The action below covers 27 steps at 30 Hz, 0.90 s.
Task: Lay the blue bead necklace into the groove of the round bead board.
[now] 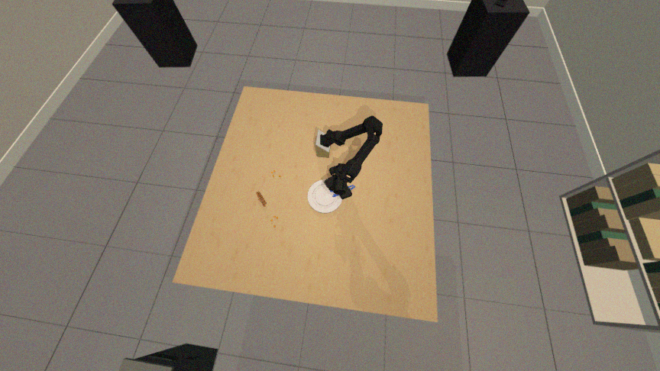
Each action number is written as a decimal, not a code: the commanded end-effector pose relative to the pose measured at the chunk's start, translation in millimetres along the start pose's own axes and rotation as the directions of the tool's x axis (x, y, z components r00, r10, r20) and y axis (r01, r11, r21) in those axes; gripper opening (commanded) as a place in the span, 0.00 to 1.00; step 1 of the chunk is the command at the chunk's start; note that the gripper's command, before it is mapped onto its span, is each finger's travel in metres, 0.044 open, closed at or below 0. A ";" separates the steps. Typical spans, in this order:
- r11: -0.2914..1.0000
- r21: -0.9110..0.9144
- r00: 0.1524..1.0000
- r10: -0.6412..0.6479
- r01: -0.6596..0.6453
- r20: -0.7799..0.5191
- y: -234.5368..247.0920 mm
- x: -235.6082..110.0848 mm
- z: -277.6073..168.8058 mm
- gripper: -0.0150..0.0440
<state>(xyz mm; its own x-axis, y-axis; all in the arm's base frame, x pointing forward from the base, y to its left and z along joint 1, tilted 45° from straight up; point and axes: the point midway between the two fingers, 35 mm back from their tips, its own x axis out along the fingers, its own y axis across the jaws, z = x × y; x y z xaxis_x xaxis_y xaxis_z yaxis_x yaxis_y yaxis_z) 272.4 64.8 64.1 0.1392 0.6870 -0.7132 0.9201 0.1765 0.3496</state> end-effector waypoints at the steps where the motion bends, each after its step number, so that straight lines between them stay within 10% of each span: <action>1: 1.000 0.007 1.000 -0.006 0.006 -0.003 -2.4 8.0 -0.7 0.46; 15: 1.000 0.010 1.000 -0.007 0.007 -0.007 -3.9 23.4 -2.4 0.46; 20: 1.000 0.005 1.000 -0.004 0.004 -0.007 -2.3 21.1 -2.4 0.25; 27: 1.000 0.005 1.000 -0.004 0.004 -0.007 -2.3 21.1 -2.4 0.25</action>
<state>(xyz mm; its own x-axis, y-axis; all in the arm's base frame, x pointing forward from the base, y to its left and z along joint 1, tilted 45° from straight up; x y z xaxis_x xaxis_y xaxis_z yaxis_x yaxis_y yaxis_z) 272.0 80.8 49.4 0.1324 0.6909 -0.7107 0.9226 0.1762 0.3432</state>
